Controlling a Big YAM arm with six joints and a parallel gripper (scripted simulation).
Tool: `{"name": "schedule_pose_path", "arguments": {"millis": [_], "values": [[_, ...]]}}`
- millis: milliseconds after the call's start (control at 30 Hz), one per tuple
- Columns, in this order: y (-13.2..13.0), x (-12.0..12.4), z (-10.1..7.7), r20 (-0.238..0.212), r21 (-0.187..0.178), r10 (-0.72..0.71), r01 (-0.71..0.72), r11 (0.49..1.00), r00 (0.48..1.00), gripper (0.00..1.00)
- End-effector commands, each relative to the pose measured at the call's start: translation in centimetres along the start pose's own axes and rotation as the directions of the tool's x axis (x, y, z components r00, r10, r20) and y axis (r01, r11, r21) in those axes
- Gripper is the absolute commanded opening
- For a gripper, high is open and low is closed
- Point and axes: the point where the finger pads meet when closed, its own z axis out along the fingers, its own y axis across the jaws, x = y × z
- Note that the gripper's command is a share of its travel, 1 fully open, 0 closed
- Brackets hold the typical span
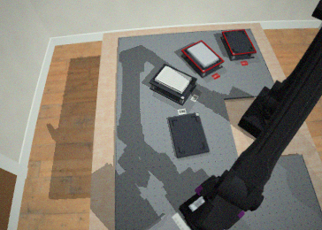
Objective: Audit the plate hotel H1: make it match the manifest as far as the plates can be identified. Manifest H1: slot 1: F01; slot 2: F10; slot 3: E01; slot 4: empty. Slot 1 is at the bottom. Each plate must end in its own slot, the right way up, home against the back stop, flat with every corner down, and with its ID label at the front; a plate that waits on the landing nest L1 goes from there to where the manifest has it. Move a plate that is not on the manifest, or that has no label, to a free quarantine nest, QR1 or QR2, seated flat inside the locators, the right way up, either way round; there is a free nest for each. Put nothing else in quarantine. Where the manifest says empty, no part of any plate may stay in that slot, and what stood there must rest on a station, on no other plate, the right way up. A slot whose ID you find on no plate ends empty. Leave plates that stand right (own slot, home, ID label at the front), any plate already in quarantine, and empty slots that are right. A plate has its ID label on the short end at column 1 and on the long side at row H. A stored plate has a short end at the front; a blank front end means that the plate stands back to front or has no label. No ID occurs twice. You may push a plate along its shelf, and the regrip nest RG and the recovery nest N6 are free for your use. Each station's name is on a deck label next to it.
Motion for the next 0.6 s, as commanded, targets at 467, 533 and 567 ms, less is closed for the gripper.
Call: {"name": "schedule_pose_path", "arguments": {"millis": [467,533,567], "values": [[0.4,-2.7,-4.1,0.067,-0.02,0.004,-0.002,1.0,0.998,0.86],[0.4,-2.7,-4.1,0.063,-0.018,0.004,-0.002,1.0,0.998,0.86],[0.4,-2.7,-4.4,0.067,-0.02,0.004,-0.002,1.0,0.998,0.86]]}}
